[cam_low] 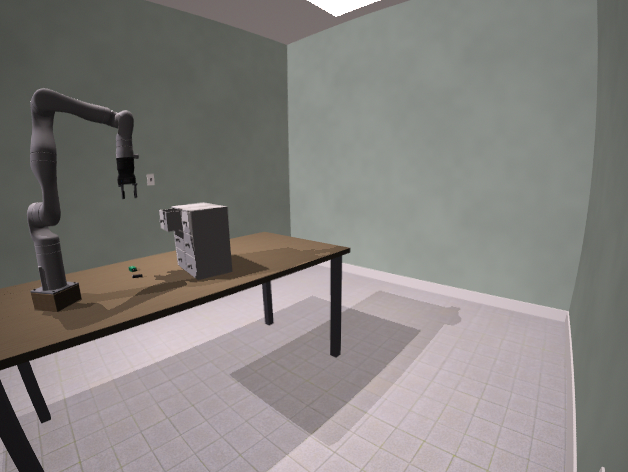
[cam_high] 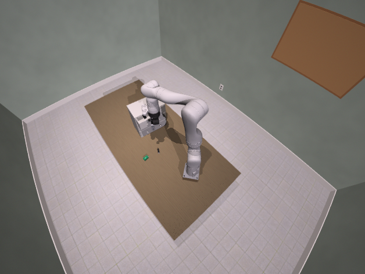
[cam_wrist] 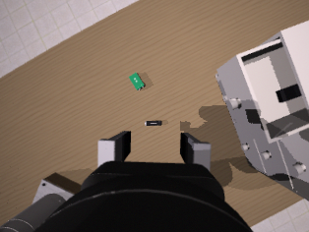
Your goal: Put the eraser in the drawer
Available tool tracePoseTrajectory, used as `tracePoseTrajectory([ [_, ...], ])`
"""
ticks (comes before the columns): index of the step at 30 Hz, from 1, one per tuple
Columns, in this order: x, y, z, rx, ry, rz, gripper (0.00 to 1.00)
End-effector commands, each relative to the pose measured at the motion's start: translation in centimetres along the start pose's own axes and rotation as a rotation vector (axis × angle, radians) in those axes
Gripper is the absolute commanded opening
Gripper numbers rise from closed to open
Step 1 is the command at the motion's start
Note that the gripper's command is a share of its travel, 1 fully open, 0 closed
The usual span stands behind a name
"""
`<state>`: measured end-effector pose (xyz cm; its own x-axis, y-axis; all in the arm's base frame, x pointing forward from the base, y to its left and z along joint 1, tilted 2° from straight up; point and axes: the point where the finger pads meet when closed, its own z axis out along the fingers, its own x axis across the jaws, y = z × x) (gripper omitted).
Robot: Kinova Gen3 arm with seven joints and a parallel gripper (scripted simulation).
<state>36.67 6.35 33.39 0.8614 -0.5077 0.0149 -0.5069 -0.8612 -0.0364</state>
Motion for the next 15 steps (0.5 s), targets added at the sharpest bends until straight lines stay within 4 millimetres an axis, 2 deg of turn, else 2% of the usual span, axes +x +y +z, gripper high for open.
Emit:
tracePoseTrajectory([
  [1, -0.3, 0.0, -0.1, 0.004, -0.001, -0.074, 1.0],
  [11, -1.9, 0.1, 0.1, 0.004, -0.001, -0.456, 1.0],
  [13, -1.9, 0.1, 0.1, 0.004, -0.001, -0.456, 1.0],
  [15, -2.2, 0.1, 0.2, 0.004, -0.001, -0.533, 1.0],
])
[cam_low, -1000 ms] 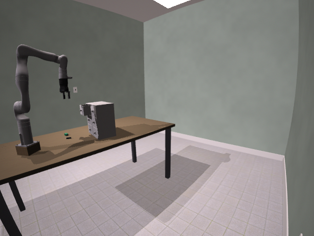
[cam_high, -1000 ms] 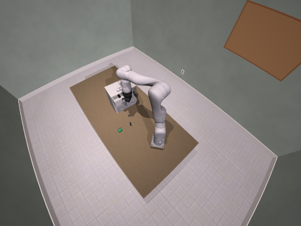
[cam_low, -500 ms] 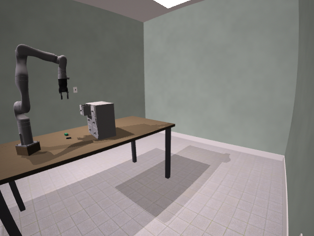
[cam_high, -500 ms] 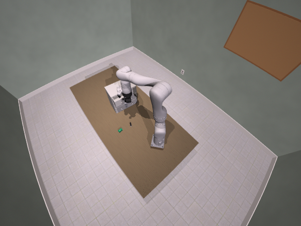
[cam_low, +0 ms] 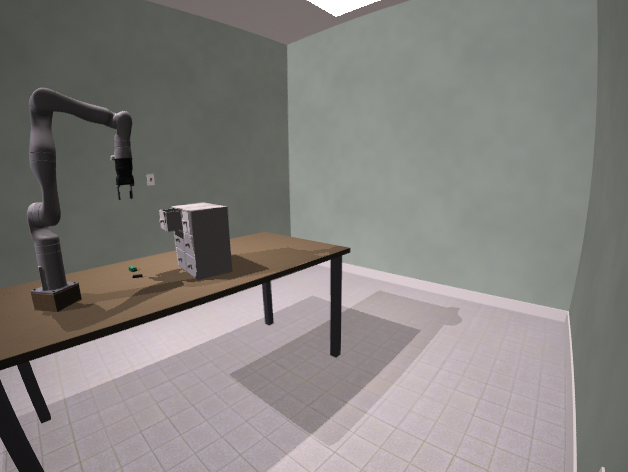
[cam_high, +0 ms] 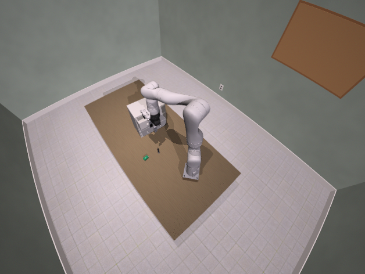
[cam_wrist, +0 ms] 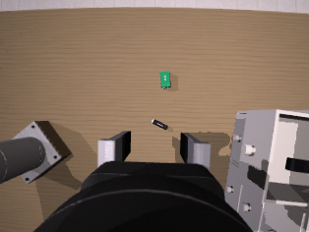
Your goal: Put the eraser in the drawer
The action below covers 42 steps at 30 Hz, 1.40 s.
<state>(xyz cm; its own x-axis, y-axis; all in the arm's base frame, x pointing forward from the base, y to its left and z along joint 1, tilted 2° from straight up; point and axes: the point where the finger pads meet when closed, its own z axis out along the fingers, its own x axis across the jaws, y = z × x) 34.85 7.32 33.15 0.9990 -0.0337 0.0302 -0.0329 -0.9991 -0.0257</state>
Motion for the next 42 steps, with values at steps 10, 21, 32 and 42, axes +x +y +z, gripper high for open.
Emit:
tracePoseTrajectory([
  [10, -1.5, -0.3, 0.1, 0.003, 0.001, -0.409, 1.0],
  [21, -2.6, -0.2, 0.2, 0.002, 0.002, -0.717, 1.0],
  [32, -3.4, 0.0, 0.4, 0.001, 0.002, -0.983, 1.0],
  [42, -4.0, 0.3, 0.5, 0.0, 0.002, -1.212, 1.0],
])
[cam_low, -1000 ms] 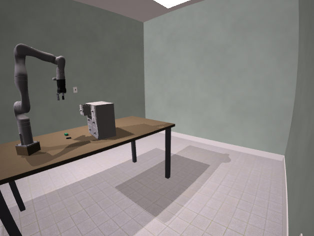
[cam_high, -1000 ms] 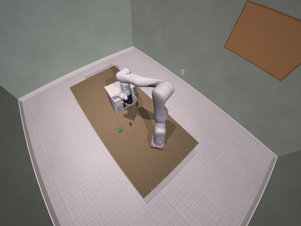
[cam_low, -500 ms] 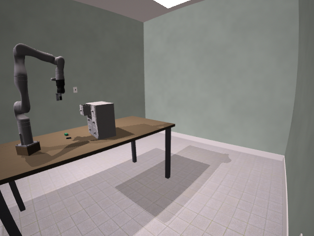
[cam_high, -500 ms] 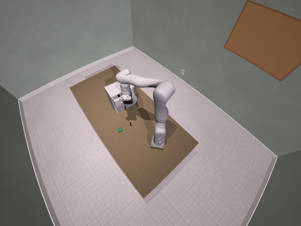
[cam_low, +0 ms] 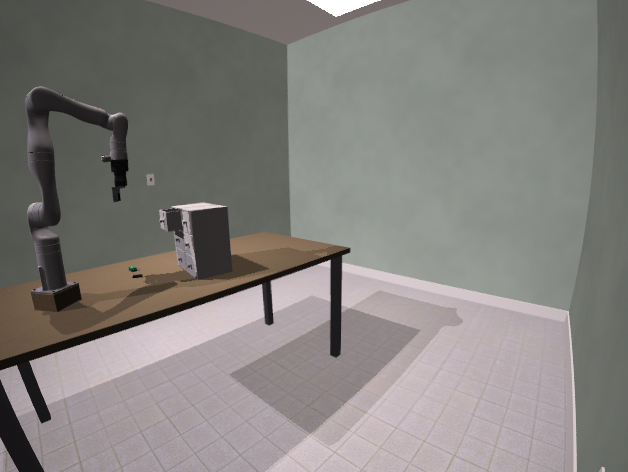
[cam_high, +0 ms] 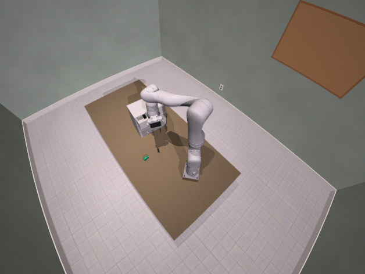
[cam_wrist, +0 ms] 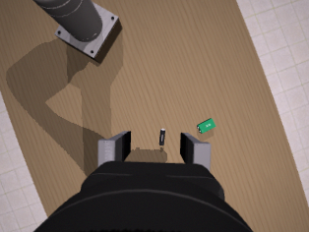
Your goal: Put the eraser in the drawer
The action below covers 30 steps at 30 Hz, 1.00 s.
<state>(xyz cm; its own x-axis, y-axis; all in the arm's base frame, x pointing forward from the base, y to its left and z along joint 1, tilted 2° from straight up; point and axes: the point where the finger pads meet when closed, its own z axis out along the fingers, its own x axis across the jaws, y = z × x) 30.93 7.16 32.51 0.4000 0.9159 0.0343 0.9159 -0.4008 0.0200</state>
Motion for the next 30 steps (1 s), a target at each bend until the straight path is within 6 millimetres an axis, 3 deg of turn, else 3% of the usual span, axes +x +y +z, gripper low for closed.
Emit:
tracePoseTrajectory([
  [1, -0.06, -0.09, -0.04, 0.0, 0.002, -0.039, 1.0],
  [17, -0.43, -0.33, 0.04, -0.001, 0.002, -0.222, 1.0],
  [30, -0.54, -0.38, 0.06, -0.001, 0.002, -0.273, 1.0],
])
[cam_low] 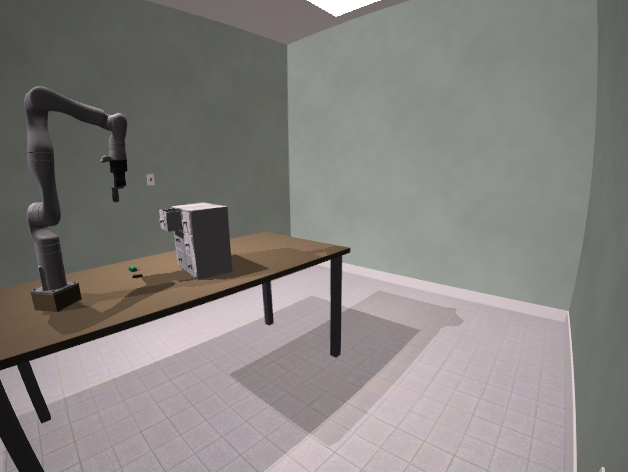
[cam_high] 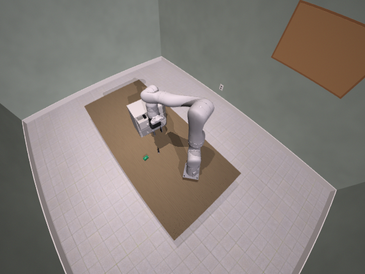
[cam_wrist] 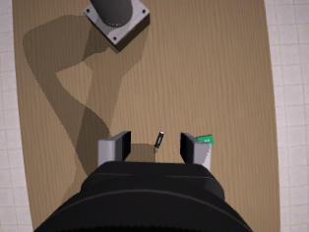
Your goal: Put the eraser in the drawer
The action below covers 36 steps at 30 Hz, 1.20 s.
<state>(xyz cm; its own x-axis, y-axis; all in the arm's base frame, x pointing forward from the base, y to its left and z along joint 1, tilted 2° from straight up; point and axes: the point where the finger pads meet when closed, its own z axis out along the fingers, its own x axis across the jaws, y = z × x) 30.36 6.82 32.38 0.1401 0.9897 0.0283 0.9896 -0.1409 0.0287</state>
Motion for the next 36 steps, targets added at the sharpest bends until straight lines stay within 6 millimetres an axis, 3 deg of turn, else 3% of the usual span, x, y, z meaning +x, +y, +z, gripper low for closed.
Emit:
tracePoseTrajectory([
  [1, 0.0, 0.01, -0.04, -0.001, 0.001, -0.004, 1.0],
  [36, -0.01, 0.14, 0.15, -0.017, 0.001, -0.008, 1.0],
])
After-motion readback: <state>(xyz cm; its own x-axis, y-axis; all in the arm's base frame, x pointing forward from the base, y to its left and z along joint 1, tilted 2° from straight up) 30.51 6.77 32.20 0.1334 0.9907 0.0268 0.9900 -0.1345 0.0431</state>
